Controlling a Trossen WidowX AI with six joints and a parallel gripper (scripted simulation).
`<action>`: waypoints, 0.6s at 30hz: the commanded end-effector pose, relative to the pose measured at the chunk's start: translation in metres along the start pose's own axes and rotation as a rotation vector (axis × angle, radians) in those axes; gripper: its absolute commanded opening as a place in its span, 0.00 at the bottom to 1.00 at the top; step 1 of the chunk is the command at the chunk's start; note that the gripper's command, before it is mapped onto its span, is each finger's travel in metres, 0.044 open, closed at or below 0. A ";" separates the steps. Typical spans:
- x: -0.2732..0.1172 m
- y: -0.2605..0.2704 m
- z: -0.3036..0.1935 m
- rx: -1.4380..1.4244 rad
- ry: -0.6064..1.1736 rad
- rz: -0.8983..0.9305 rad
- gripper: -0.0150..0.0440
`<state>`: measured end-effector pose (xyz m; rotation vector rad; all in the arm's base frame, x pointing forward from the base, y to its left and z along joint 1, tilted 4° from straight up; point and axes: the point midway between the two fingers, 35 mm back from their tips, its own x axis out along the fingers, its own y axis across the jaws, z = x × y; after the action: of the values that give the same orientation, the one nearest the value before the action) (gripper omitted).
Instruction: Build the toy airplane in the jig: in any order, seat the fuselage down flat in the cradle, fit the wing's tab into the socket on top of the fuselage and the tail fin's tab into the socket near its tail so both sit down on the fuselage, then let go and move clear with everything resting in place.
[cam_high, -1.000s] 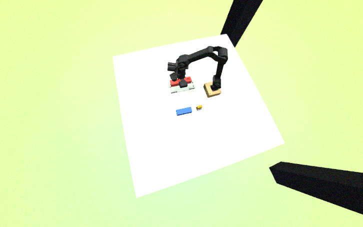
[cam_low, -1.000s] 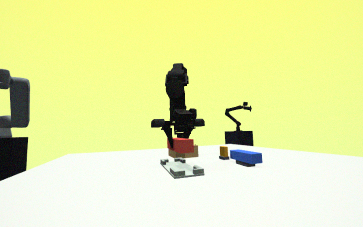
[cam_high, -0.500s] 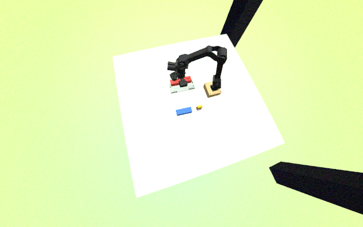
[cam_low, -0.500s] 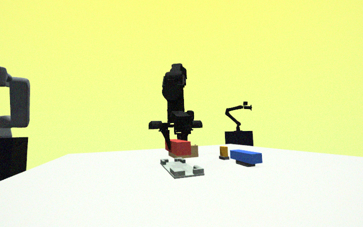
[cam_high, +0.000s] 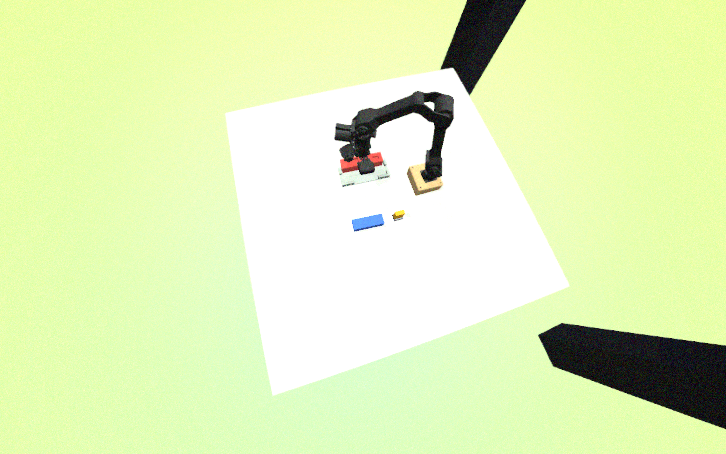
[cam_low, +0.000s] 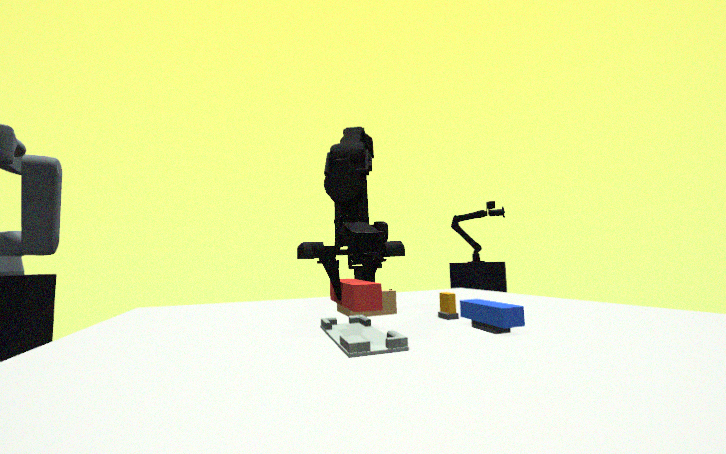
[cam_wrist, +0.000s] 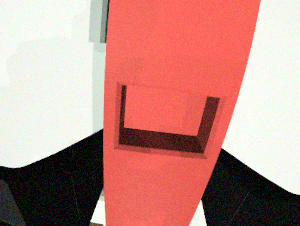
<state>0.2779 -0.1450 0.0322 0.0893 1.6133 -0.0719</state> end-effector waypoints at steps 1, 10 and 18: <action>0.004 -0.001 0.000 -0.003 0.004 -0.004 0.59; 0.019 -0.001 0.000 -0.003 0.004 -0.004 0.59; 0.032 -0.002 -0.001 -0.003 0.004 -0.004 0.59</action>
<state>0.2780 -0.1462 0.0072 0.0865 1.6056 -0.0746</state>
